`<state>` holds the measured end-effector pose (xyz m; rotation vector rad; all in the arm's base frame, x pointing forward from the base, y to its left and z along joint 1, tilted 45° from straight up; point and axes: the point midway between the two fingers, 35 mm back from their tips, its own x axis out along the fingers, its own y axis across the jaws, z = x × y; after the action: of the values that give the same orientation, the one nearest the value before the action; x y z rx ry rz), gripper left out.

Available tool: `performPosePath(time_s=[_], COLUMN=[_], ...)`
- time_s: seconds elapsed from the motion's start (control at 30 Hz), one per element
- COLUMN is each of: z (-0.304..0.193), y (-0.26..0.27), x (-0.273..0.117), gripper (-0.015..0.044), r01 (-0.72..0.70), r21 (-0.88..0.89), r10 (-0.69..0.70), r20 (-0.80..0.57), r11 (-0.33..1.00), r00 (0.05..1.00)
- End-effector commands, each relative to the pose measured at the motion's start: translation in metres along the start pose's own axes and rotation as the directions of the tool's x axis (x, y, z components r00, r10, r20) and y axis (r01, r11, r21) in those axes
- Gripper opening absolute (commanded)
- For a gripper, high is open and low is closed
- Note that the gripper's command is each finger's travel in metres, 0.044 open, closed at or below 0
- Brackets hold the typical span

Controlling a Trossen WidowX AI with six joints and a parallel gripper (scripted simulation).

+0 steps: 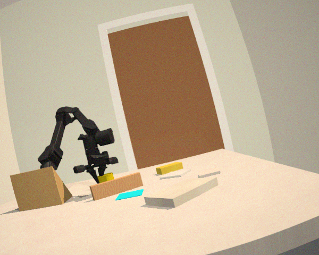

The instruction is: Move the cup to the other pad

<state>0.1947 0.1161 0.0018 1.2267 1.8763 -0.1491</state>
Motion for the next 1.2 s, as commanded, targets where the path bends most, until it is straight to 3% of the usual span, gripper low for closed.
performPosePath(time_s=[0.0,0.1,1.17], z=[0.0,0.0,0.008], y=[0.0,0.0,0.002], x=[0.0,0.0,-0.078], gripper=[0.0027,0.0,0.0], r01=[0.0,0.0,-0.001], r21=[-0.001,-0.001,0.016], r10=[0.0,0.0,0.001], r20=[0.0,0.0,-0.003], r11=[1.0,1.0,1.0], r00=[1.0,1.0,1.0])
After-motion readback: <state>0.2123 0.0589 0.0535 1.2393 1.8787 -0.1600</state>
